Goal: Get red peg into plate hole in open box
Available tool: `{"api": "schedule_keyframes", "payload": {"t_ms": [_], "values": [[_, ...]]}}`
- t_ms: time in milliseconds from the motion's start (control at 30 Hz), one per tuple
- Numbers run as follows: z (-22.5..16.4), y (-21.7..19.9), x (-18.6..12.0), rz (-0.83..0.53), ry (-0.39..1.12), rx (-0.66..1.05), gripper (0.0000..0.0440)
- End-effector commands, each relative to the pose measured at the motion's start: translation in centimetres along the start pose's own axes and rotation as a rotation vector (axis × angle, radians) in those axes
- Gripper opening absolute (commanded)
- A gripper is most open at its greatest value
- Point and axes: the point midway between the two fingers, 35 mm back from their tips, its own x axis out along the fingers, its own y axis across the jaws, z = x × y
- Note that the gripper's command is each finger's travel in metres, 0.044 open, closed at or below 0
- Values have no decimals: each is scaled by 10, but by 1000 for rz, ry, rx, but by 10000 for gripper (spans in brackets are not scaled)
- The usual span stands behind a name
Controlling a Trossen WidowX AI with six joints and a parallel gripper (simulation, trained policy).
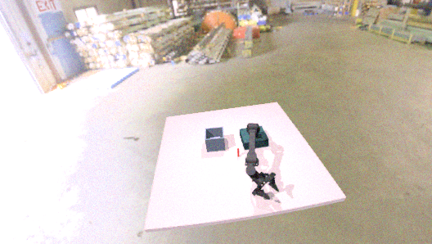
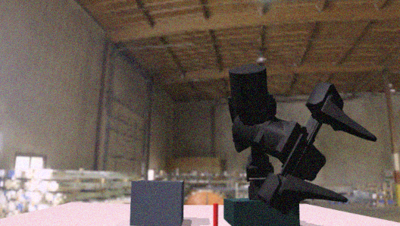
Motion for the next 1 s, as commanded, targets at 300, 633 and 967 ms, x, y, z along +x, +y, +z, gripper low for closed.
{"api": "schedule_keyframes", "payload": {"t_ms": [300, 633, 967], "values": [[-17, 27, -33, 88, 82, 328, 440], [-32, 56, -70, 156, 184, 654, 440], [-39, 88, -111, 208, 305, 978, 440]]}}
